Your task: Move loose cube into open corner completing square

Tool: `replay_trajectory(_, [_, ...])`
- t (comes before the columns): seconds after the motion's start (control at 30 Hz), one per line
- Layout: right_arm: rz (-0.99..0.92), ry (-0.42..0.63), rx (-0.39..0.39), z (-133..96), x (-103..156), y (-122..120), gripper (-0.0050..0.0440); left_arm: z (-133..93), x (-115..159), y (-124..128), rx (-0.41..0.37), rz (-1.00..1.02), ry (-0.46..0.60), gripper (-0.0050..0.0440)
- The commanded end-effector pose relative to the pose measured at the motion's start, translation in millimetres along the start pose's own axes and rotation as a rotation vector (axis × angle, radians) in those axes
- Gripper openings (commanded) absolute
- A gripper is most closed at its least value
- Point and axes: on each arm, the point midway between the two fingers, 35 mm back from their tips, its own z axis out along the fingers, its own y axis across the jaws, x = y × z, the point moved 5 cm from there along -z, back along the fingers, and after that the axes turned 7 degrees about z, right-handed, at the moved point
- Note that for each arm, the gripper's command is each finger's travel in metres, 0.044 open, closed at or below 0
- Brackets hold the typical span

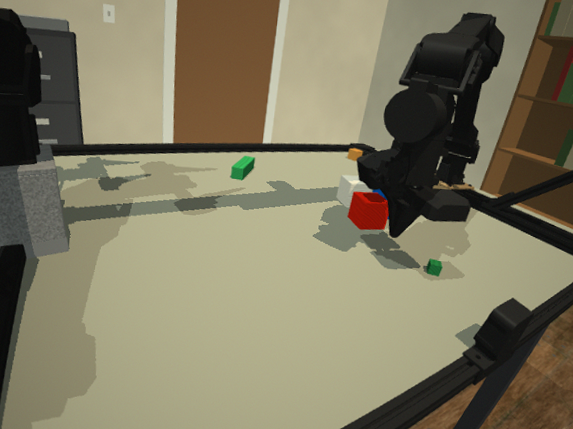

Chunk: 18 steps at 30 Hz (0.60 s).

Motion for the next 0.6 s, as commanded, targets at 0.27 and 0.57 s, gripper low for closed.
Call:
replay_trajectory(0.27, [0.005,0.003,-0.001,0.3,-0.4,-6.6,0.0000,-0.1,0.1,-0.4,0.002,-0.007,0.000,0.0400])
replay_trajectory(0.57, [0.005,0.003,-0.001,0.3,-1.1,-12.3,0.0000,-0.1,0.1,-0.4,0.002,-0.007,0.000,0.0400])
